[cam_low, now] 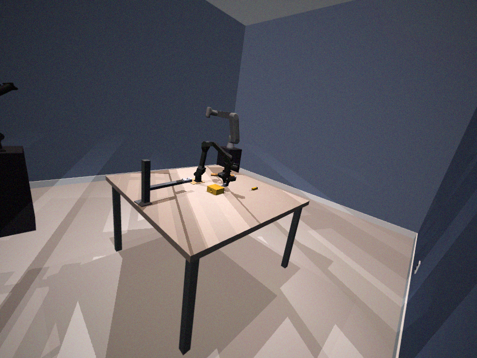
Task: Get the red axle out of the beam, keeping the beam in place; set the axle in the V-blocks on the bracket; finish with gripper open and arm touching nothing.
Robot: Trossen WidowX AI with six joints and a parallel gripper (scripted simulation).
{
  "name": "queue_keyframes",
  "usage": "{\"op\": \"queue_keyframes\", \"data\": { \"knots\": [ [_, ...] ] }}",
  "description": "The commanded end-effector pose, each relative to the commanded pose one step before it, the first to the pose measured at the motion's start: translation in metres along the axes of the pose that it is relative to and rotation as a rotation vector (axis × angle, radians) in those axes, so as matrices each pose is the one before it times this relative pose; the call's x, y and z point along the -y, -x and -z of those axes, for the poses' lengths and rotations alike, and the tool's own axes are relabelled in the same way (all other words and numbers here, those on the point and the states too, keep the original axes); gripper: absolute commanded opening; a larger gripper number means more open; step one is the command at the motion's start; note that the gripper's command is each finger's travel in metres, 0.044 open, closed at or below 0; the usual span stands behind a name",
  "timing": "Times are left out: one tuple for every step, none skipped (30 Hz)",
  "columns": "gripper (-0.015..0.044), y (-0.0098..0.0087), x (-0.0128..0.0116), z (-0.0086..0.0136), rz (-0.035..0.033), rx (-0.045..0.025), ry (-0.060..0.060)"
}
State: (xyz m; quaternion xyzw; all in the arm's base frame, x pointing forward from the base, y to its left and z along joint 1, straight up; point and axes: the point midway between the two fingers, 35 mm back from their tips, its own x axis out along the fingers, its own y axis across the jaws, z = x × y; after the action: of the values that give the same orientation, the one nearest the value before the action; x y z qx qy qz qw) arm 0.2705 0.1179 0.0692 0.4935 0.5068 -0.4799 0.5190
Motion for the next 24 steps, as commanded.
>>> {"op": "queue_keyframes", "data": {
  "knots": [
    [0.0000,-0.00798,0.00253,0.00008,0.00864,-0.00343,-0.0061],
    [0.0000,-0.00161,0.00015,-0.00006,0.00002,0.00001,0.0000],
    [0.0000,-0.00161,0.00016,-0.00006,0.00002,0.00001,0.0000],
    [0.0000,-0.00160,0.00017,-0.00007,0.00002,0.00001,0.0000],
    [0.0000,-0.00160,0.00018,-0.00007,0.00002,0.00001,0.0000],
    [0.0000,-0.00160,0.00019,-0.00007,0.00002,0.00001,0.0000],
    [0.0000,-0.00160,0.00020,-0.00008,0.00002,0.00001,0.0000],
    [0.0000,-0.00159,0.00021,-0.00008,0.00002,0.00001,0.0000],
    [0.0000,-0.00128,0.00018,-0.00007,0.00002,0.00001,0.0000],
    [0.0000,-0.00077,0.00011,-0.00004,0.00001,0.00000,0.0000],
    [0.0000,-0.00008,-0.00020,0.00006,-0.00002,0.00000,0.0000],
    [0.0000,-0.00011,-0.00026,0.00008,-0.00002,-0.00001,0.0000],
    [0.0000,-0.00013,-0.00031,0.00010,-0.00002,-0.00001,0.0000],
    [0.0000,0.00000,-0.00005,-0.00027,-0.00001,0.00002,0.0000],
    [0.0000,0.00000,-0.00010,-0.00052,-0.00001,0.00004,0.0000],
    [0.0000,0.00000,-0.00015,-0.00078,-0.00001,0.00006,0.0000],
    [0.0000,0.00000,-0.00019,-0.00104,-0.00002,0.00008,0.0000],
    [0.0000,0.00000,-0.00024,-0.00130,-0.00002,0.00010,0.0000],
    [0.0000,0.00000,-0.00027,-0.00154,-0.00003,0.00012,0.0000],
    [0.0000,0.00000,-0.00028,-0.00164,-0.00003,0.00013,0.0000],
    [0.0000,0.00000,-0.00027,-0.00166,-0.00003,0.00013,0.0000],
    [0.0000,0.00000,-0.00026,-0.00166,-0.00003,0.00013,0.0000],
    [0.0000,0.00000,-0.00025,-0.00166,-0.00002,0.00013,0.0000],
    [0.0000,0.00000,-0.00024,-0.00166,-0.00002,0.00013,0.0000]
  ]
}}
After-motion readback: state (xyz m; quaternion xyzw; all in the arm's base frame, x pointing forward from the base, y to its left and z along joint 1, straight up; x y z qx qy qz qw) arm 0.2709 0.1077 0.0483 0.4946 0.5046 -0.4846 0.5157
